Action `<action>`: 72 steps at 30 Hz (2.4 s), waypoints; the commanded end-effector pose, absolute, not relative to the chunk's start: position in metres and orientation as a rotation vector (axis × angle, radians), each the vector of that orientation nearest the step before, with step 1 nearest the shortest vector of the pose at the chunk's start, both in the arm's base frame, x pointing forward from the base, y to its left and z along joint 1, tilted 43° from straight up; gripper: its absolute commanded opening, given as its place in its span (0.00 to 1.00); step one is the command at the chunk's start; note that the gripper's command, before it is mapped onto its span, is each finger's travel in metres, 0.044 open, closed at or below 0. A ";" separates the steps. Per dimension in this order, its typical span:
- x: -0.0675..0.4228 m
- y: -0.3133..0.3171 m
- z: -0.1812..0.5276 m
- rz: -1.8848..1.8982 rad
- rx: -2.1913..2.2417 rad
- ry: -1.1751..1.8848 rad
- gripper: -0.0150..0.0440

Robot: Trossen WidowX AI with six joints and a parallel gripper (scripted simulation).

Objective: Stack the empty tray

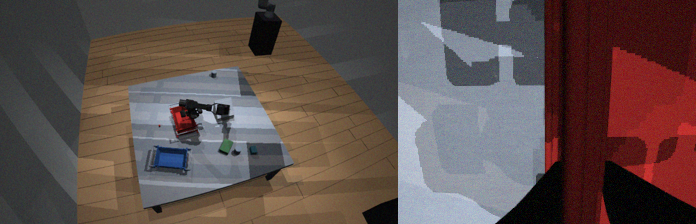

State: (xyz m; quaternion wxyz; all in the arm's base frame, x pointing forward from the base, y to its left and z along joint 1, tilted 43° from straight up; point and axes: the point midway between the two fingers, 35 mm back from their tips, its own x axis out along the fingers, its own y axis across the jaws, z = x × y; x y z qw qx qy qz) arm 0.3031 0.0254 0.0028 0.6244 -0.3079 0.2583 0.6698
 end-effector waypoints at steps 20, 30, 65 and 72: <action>0.299 0.030 0.001 1.555 -0.695 0.604 0.25; 0.297 0.031 0.000 1.562 -0.690 0.609 0.33; 0.298 0.029 0.002 1.562 -0.694 0.603 1.00; 0.305 0.003 0.028 1.560 -0.697 0.610 1.00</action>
